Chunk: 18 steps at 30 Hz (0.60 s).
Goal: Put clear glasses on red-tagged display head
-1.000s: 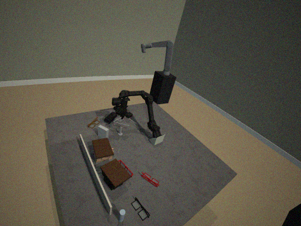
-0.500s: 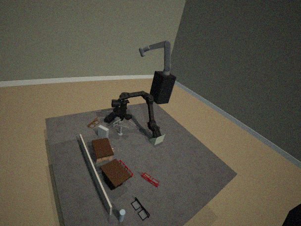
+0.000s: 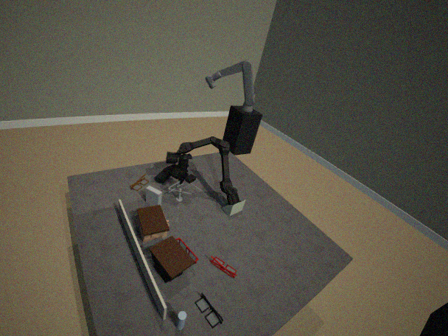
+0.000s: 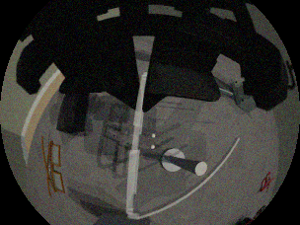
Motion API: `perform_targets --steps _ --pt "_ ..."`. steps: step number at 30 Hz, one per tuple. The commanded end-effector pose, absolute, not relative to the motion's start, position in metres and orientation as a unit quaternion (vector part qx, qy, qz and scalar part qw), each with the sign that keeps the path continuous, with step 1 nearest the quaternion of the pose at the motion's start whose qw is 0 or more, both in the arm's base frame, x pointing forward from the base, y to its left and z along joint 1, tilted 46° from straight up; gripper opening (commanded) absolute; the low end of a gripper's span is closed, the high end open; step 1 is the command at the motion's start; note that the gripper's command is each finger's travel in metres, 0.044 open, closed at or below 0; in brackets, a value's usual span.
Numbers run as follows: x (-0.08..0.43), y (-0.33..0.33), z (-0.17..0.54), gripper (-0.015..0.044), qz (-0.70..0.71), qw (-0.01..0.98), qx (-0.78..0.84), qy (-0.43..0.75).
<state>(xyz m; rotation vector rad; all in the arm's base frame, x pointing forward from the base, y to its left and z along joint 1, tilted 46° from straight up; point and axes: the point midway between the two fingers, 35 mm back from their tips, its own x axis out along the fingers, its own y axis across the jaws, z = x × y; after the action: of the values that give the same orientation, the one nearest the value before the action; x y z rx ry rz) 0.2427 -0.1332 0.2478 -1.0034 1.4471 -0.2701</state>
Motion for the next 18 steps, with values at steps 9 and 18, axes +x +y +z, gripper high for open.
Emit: perform_targets --steps 9,18 --pt "0.2372 -0.1401 0.252 0.0 -0.116 0.629 -0.439 0.631" --pt "0.2343 -0.1436 0.2549 0.0 -0.117 0.629 -0.439 0.631"
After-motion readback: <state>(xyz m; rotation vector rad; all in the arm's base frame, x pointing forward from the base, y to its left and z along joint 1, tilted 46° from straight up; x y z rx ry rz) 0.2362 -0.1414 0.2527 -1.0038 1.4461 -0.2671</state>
